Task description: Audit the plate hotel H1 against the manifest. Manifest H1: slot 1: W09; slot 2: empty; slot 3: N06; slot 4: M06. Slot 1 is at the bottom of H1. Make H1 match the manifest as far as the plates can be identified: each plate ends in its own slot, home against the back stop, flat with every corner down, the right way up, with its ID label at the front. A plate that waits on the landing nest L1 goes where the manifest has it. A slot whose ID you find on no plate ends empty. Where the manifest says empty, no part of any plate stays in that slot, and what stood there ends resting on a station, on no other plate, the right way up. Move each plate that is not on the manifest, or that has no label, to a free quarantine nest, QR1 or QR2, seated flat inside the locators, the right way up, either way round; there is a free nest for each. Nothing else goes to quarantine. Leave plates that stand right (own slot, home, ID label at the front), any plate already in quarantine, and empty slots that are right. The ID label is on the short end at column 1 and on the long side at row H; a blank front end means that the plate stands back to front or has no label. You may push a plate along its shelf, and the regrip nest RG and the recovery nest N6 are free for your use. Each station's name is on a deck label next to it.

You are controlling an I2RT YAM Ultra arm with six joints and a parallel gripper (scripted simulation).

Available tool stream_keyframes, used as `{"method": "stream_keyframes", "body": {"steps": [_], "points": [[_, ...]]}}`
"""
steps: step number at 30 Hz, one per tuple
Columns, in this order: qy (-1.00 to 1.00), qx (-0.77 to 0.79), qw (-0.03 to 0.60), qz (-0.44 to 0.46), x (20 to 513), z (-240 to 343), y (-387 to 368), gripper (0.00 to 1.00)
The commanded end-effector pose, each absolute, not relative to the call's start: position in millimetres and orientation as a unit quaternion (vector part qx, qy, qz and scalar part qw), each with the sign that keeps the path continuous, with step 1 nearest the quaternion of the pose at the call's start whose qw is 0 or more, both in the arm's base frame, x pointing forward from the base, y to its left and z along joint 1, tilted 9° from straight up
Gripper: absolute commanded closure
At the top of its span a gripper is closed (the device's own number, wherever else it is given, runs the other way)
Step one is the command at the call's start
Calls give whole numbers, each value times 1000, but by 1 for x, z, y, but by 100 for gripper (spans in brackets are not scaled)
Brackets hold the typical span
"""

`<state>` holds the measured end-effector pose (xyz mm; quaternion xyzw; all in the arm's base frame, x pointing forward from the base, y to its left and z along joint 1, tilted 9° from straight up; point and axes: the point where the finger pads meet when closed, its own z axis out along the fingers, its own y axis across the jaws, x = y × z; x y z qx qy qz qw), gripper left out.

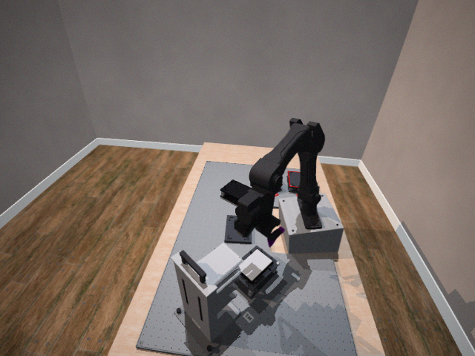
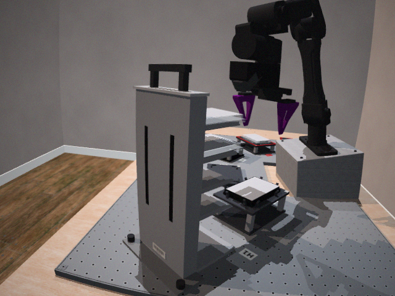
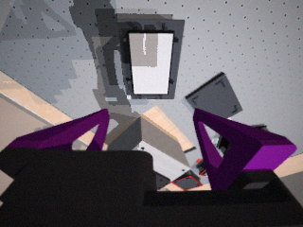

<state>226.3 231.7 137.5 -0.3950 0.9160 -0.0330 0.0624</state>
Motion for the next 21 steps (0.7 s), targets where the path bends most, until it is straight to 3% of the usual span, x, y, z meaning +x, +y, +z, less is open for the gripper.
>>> {"method": "stream_keyframes", "body": {"steps": [1,21], "points": [[917,-390,80,-24,232,135,238,0],[917,-390,80,-24,242,76,239,0]]}}
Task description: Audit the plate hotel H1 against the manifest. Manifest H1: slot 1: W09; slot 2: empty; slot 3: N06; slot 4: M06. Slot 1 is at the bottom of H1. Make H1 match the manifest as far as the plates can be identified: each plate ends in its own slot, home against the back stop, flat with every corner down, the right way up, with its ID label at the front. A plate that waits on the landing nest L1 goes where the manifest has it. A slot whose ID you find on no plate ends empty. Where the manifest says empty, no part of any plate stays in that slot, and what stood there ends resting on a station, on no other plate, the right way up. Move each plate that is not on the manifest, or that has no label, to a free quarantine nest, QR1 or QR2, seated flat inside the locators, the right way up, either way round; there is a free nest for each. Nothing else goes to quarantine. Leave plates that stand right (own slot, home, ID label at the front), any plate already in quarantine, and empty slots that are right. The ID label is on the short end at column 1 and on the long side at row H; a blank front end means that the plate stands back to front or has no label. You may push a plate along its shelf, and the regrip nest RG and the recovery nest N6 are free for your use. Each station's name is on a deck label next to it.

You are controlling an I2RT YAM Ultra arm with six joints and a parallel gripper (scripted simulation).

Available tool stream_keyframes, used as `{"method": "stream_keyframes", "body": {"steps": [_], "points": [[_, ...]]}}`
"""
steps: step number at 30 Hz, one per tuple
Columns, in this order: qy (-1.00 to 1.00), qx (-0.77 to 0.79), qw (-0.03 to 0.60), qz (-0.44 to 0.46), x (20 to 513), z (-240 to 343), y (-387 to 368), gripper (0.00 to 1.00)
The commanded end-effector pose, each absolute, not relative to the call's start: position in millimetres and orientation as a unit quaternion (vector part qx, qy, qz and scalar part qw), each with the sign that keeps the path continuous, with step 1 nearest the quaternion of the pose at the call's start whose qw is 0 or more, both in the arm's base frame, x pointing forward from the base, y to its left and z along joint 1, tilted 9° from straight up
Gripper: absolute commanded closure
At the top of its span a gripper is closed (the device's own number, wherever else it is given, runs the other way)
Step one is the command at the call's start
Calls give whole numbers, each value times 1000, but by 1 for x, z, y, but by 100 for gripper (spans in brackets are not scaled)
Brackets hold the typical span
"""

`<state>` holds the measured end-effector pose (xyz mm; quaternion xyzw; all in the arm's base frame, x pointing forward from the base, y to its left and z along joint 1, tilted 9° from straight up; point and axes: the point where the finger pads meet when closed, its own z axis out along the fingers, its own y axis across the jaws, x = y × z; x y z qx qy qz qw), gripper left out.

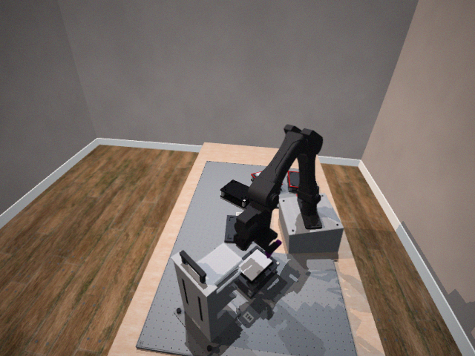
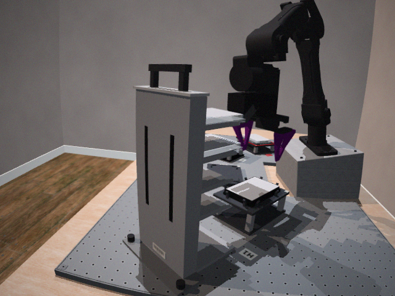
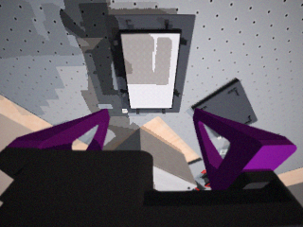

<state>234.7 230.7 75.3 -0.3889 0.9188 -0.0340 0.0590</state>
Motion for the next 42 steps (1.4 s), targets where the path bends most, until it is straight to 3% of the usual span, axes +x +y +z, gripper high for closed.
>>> {"method": "stream_keyframes", "body": {"steps": [1,42], "points": [[917,-390,80,-24,243,73,239,0],[917,-390,80,-24,246,51,239,0]]}}
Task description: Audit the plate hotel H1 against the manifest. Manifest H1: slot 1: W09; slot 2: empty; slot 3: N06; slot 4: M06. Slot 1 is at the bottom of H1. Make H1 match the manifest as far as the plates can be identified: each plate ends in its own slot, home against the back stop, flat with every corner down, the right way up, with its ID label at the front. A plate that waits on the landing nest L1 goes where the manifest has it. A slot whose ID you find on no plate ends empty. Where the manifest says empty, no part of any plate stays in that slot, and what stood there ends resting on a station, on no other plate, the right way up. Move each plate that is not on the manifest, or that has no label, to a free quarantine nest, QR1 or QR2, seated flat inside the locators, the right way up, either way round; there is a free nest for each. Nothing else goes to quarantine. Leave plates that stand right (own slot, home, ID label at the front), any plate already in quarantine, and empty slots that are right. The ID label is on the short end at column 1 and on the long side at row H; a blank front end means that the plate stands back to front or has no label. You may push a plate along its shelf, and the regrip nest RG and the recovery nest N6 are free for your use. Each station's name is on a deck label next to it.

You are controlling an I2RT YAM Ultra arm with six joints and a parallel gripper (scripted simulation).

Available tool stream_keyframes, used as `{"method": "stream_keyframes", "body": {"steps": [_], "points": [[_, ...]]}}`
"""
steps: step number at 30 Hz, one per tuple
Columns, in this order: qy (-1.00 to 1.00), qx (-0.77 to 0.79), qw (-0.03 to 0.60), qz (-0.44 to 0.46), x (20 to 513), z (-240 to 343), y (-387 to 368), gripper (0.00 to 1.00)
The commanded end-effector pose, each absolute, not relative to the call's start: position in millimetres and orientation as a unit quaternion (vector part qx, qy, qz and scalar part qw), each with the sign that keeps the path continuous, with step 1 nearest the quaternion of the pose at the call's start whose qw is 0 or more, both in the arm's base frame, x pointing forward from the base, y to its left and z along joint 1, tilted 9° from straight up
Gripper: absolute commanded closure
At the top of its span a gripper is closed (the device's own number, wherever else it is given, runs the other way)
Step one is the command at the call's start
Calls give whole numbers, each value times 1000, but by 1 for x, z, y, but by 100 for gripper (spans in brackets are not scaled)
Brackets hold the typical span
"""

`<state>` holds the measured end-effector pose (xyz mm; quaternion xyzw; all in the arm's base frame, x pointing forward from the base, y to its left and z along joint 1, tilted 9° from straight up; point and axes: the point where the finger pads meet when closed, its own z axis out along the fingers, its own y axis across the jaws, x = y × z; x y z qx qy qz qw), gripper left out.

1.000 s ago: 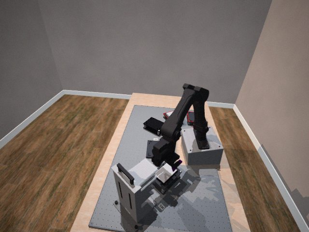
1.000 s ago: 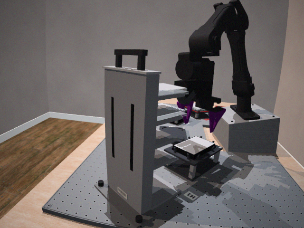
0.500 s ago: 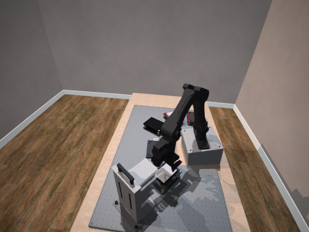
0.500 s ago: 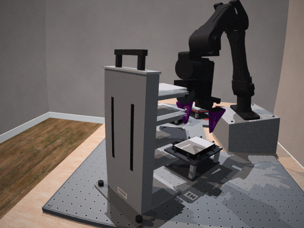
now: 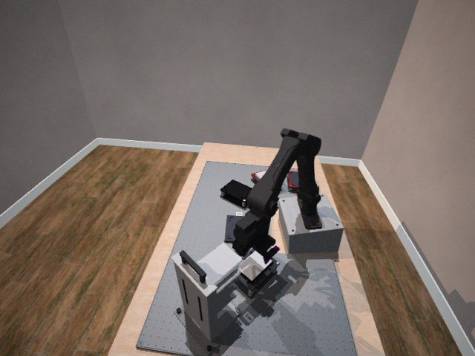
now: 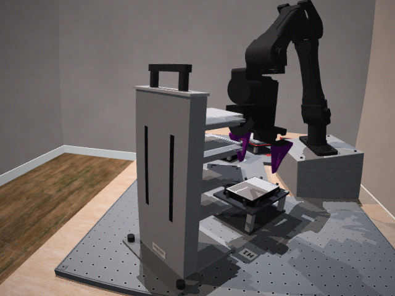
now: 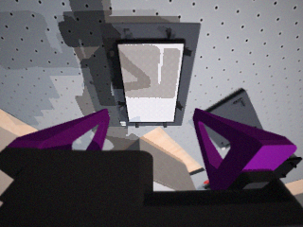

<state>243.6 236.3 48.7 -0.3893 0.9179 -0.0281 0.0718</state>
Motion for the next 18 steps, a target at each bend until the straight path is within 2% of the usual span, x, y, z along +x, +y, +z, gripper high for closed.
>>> {"method": "stream_keyframes", "body": {"steps": [1,18], "points": [[917,-390,80,-24,246,50,239,0],[917,-390,80,-24,250,30,240,0]]}}
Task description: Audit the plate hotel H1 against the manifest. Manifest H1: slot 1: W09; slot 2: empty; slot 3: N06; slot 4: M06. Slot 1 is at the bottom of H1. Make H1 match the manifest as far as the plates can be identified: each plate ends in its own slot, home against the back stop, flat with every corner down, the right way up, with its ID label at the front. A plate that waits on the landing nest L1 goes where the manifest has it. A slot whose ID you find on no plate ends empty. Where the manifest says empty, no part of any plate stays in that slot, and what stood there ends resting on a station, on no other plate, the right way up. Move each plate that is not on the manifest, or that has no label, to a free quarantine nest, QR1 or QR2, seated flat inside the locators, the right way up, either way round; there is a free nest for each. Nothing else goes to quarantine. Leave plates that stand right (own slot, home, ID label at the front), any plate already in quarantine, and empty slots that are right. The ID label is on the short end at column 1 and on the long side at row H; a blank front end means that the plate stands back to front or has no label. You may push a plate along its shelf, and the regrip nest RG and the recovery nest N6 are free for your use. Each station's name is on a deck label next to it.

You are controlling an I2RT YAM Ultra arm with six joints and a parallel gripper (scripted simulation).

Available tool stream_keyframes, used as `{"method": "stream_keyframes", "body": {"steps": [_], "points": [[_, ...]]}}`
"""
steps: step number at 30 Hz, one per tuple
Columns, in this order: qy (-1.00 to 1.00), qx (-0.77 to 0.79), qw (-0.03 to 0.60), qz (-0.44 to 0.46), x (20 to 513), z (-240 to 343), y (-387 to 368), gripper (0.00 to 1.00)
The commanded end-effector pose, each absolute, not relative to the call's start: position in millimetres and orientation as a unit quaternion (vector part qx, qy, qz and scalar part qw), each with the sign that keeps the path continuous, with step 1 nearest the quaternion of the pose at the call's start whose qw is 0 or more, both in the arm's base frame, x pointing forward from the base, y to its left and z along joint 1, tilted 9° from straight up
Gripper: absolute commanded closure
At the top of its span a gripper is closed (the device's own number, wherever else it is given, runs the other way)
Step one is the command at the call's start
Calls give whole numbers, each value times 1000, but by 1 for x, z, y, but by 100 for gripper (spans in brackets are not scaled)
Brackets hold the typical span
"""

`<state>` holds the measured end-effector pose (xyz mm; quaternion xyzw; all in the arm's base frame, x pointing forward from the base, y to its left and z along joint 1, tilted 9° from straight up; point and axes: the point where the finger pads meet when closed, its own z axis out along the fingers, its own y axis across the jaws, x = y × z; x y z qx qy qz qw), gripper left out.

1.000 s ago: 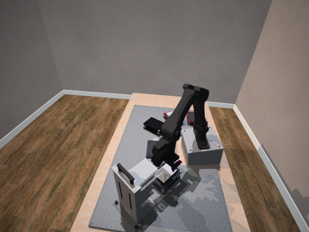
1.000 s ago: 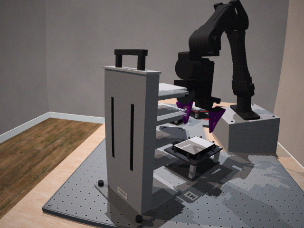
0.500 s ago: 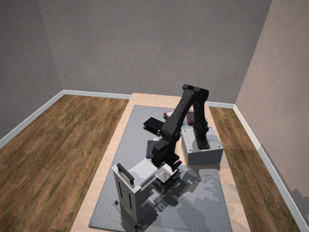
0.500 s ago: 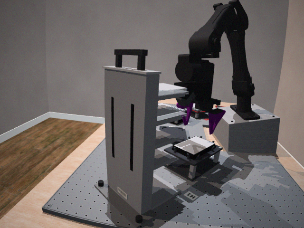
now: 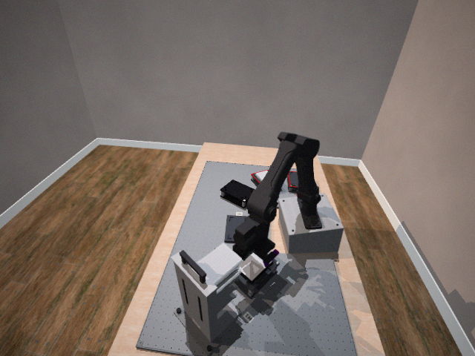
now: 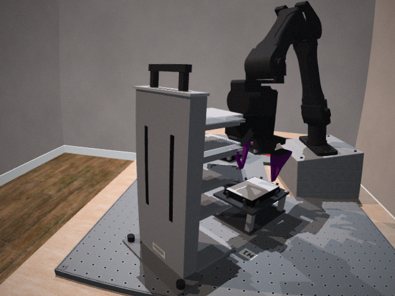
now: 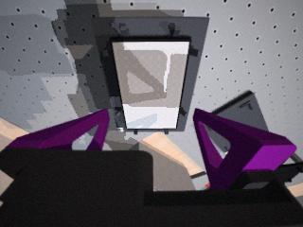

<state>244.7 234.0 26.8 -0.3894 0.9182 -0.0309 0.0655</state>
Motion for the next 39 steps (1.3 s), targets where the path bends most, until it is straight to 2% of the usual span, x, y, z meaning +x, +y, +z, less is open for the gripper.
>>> {"method": "stream_keyframes", "body": {"steps": [1,39], "points": [[917,-390,80,-24,250,30,240,0],[917,-390,80,-24,257,-14,240,0]]}}
